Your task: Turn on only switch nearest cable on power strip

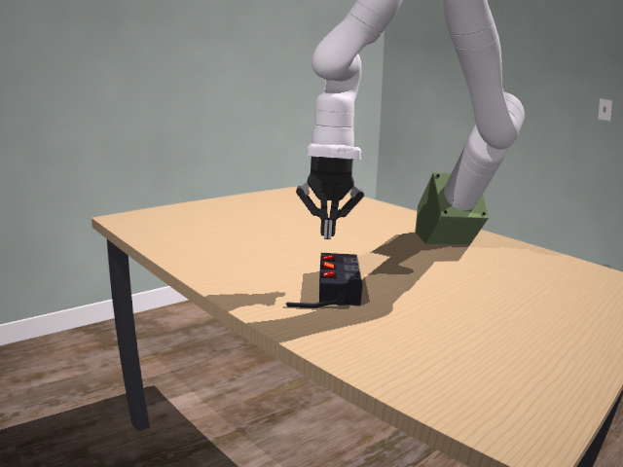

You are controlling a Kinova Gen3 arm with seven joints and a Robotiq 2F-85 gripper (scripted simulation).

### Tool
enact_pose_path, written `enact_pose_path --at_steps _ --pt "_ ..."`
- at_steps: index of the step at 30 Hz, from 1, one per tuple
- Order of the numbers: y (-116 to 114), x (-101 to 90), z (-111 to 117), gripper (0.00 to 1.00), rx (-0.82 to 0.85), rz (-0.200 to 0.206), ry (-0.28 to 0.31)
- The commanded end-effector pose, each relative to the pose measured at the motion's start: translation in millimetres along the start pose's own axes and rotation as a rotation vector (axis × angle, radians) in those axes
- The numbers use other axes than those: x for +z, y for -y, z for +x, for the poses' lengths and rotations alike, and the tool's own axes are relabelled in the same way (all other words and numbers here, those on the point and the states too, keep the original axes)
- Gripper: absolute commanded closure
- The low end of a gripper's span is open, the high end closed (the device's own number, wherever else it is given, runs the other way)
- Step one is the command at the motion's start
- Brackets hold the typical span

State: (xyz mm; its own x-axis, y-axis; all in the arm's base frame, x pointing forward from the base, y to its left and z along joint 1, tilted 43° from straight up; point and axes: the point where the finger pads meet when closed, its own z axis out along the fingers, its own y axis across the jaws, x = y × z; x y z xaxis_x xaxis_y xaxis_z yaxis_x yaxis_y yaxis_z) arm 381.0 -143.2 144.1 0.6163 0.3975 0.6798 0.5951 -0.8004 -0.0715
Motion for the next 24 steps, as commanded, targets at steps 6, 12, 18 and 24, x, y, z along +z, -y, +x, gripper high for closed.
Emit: enact_pose_path --at_steps 6,12,18,24 --pt "0 0.9 0 1.0 0.001 -0.001 0.0" --pt "0 3.1 0 1.0 0.001 0.0 -0.001" --pt "-1 8.2 0 1.0 0.001 0.0 -0.001" --pt "-1 15.2 0 1.0 0.001 0.0 -0.001"
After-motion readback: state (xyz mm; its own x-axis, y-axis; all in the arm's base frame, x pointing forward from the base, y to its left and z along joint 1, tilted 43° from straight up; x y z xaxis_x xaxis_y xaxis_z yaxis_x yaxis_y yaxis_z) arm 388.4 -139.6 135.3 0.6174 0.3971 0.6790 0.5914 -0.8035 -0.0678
